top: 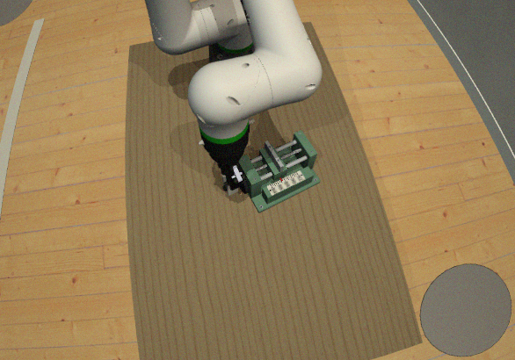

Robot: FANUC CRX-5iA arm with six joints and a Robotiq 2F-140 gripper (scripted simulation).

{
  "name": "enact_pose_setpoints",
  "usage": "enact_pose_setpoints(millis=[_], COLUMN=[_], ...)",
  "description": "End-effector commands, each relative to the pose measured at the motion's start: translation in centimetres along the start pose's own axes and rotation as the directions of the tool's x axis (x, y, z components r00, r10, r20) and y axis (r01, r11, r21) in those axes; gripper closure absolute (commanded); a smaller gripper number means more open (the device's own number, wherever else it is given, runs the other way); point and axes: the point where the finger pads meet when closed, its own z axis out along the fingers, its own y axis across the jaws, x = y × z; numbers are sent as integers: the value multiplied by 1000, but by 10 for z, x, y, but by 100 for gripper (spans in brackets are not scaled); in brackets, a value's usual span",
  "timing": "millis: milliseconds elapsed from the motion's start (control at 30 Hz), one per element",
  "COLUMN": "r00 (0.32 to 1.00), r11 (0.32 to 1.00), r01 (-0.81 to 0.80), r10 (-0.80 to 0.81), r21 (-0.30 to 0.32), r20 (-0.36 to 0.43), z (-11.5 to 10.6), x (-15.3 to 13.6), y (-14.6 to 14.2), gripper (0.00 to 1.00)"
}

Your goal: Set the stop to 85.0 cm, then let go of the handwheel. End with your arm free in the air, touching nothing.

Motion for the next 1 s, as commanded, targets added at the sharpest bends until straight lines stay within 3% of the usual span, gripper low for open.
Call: enact_pose_setpoints(millis=[0, 967], r00=[1000, 1000], r11=[1000, 1000], r01=[0, 0], r10=[0, 0], r21=[0, 0], r20=[0, 0], z=[1, 31], x=[0, 0], y=[-2, -11], gripper=[96, 96])
